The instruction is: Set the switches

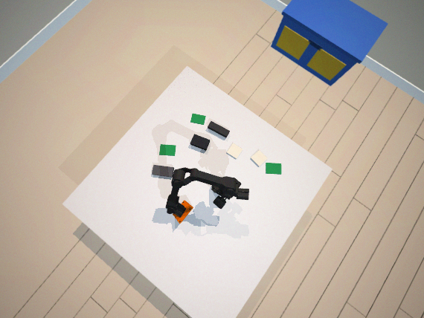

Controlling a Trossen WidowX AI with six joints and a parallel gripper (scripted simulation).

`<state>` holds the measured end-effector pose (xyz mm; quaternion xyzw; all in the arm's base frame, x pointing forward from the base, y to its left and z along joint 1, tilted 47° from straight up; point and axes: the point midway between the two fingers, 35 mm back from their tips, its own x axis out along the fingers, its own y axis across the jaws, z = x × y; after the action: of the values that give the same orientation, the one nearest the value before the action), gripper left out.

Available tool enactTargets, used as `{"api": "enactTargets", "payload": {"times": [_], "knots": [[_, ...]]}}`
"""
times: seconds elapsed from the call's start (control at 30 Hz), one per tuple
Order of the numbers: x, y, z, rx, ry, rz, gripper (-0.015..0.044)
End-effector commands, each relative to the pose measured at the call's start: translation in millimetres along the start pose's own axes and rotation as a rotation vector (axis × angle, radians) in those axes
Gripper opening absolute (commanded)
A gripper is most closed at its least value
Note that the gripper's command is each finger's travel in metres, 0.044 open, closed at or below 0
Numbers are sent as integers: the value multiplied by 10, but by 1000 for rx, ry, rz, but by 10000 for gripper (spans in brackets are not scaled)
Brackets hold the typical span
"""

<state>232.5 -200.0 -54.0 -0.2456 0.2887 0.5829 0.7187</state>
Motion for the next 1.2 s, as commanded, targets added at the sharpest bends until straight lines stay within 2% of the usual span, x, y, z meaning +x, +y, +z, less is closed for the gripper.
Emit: {"api": "enactTargets", "payload": {"times": [0.0, 1.17], "knots": [[86, 18, -29, -1, -13, 19, 338], [258, 20, -245, -2, -12, 18, 338]]}}
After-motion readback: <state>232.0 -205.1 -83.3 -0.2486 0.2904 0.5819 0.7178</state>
